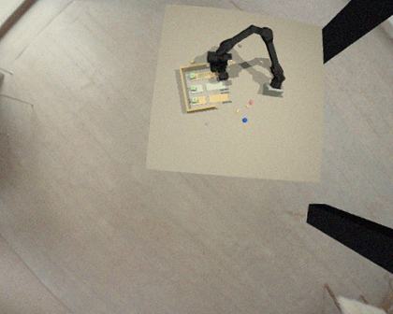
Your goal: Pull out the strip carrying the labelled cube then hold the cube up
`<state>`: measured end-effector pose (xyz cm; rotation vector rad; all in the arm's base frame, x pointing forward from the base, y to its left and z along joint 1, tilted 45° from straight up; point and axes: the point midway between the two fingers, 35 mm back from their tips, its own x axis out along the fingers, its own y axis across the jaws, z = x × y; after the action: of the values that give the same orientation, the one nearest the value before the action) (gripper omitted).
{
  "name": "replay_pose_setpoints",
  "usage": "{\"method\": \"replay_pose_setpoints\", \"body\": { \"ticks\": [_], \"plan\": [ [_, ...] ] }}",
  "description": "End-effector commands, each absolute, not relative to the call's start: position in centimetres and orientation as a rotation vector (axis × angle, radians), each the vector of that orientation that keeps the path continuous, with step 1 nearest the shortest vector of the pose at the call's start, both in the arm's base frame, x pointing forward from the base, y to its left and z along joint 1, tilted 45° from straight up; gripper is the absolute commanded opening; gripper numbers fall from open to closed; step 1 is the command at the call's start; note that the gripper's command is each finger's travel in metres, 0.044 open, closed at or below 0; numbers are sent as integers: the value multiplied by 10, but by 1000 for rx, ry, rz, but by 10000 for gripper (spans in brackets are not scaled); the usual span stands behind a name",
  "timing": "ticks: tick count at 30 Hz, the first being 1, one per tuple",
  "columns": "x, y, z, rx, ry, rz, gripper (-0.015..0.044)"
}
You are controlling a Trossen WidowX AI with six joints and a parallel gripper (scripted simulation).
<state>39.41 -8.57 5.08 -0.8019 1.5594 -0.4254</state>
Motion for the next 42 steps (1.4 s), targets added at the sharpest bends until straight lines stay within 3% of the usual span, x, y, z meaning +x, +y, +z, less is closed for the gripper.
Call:
{"method": "replay_pose_setpoints", "body": {
  "ticks": [1,42],
  "plan": [
    [391,-88,49,-800,1565,-430,0],
    [330,-105,51,-802,1569,-430,0]
  ]
}}
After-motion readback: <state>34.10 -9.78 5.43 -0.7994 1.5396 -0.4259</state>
